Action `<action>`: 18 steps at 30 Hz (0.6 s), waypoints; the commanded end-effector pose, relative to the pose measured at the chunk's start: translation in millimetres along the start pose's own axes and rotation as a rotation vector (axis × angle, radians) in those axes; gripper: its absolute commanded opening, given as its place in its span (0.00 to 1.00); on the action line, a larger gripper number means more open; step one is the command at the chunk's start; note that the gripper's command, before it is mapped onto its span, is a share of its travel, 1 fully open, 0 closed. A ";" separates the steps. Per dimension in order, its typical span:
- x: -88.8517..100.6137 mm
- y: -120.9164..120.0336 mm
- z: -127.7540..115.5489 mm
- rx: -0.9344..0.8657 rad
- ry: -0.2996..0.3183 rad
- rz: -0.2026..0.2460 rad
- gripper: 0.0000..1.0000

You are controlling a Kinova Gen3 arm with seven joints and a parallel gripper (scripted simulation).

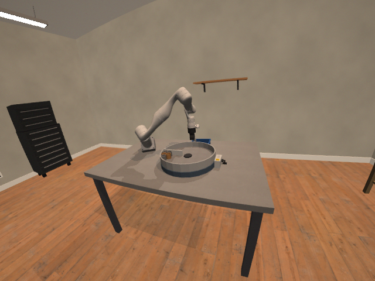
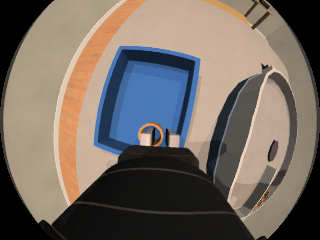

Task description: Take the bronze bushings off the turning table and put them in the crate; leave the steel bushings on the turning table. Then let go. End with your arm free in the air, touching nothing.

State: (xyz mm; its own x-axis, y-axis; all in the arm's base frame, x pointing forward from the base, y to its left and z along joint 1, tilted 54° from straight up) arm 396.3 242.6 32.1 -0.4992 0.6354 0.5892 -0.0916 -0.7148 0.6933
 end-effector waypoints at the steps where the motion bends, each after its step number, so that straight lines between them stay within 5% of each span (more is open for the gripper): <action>1: 1.0 -0.5 0.2 0.000 0.001 0.002 0.47; 18: 3.3 -0.6 0.2 0.000 0.001 0.002 0.47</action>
Point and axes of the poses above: the point where the finger pads meet when closed, its own x axis back along the fingers, its own y axis across the jaws, z = x × y, the point moved 3 cm from there along x, back along the fingers, and after that the axes turned 13 degrees about -x, right-handed, at the moved point
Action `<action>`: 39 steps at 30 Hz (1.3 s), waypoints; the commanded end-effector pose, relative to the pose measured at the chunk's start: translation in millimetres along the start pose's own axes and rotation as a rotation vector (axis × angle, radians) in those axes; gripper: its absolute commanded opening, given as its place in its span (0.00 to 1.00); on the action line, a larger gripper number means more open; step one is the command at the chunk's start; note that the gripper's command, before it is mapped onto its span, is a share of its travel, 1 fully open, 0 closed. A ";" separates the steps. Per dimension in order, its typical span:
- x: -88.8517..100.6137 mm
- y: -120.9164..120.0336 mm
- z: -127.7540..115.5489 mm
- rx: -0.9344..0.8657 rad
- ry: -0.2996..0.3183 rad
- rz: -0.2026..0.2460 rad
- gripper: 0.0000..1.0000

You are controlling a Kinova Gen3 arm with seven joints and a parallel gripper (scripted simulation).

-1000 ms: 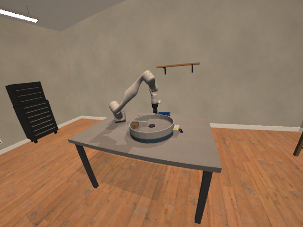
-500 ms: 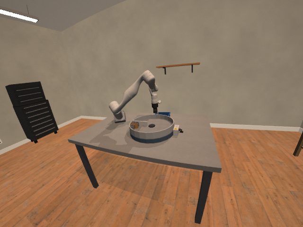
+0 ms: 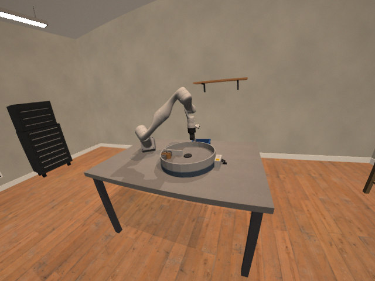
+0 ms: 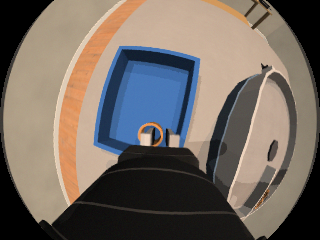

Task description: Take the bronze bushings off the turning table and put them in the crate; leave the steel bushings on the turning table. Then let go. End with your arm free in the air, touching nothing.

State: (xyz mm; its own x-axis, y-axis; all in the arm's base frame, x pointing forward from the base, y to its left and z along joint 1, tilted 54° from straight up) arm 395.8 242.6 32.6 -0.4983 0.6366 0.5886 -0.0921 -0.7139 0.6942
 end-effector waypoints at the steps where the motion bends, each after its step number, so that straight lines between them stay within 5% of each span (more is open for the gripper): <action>1: 4.0 -1.0 0.4 0.000 0.002 0.003 0.47; 39: 18.1 -1.7 0.3 0.000 0.002 0.003 0.47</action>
Point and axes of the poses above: the point where the finger pads meet when closed, its own x axis back along the fingers, its own y axis across the jaws, z = x × y, the point moved 3 cm from there along x, back along the fingers, and after that the axes turned 13 degrees about -x, right-handed, at the moved point
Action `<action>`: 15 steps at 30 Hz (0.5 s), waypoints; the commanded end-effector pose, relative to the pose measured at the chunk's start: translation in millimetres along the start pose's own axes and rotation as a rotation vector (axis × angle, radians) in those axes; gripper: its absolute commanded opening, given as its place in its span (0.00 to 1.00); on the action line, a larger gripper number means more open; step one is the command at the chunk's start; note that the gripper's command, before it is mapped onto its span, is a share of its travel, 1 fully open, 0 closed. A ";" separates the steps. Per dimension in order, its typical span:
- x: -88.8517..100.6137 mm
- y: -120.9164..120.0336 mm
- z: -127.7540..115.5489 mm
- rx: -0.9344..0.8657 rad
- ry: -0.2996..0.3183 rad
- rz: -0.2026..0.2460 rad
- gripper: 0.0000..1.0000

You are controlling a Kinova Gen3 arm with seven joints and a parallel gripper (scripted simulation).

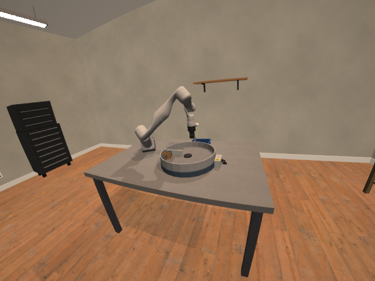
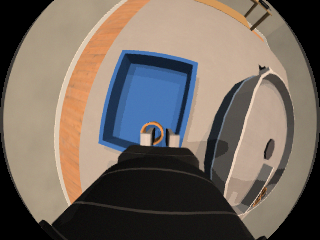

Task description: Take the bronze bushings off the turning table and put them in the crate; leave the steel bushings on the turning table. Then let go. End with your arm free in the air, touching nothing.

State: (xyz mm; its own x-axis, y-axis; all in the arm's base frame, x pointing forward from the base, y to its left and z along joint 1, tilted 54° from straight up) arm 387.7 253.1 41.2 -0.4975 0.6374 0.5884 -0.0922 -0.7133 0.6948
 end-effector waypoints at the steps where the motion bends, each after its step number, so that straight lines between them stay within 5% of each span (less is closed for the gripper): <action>1: 2.3 -1.0 0.6 0.000 0.003 0.004 0.47; 15: 8.2 -1.2 0.6 0.000 0.003 0.004 0.47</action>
Point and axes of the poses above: the point where the finger pads meet when closed, its own x axis back along the fingers, its own y axis across the jaws, z = x × y, the point moved 3 cm from there along x, back along the fingers, and after that the axes turned 13 degrees about -x, right-handed, at the moved point
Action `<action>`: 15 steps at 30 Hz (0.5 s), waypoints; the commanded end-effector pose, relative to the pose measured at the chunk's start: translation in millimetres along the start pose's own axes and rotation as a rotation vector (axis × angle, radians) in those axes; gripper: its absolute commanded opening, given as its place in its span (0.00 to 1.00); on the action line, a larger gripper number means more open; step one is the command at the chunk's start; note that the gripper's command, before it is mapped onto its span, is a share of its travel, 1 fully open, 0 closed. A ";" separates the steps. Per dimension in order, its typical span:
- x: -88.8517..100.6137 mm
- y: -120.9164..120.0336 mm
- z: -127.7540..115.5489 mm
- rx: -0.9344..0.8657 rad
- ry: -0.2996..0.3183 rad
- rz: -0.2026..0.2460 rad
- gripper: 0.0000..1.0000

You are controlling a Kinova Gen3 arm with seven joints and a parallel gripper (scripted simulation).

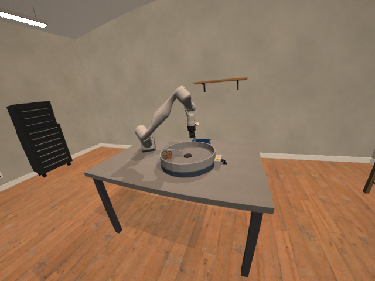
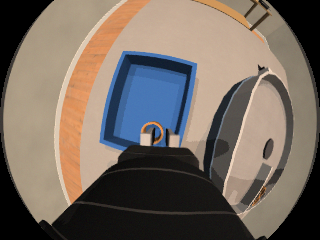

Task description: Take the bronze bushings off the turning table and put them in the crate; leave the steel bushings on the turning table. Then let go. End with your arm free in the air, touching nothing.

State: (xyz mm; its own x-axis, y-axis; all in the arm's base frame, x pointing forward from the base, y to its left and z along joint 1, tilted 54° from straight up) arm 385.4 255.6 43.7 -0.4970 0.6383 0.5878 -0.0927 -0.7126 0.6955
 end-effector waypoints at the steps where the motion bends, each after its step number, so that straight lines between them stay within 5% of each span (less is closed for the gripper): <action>1: 4.0 -1.4 0.7 -0.001 0.003 0.005 0.47; 15: 7.5 -1.5 0.7 -0.001 0.003 0.005 0.47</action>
State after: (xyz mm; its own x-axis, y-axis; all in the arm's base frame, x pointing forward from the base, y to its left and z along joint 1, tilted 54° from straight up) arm 383.6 258.5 45.9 -0.4977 0.6375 0.5881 -0.0924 -0.7132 0.6949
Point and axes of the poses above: the point where the finger pads meet when closed, its own x axis back along the fingers, its own y axis across the jaws, z = x × y, the point moved 3 cm from there along x, back along the fingers, and after that the axes turned 13 degrees about -x, right-handed, at the moved point
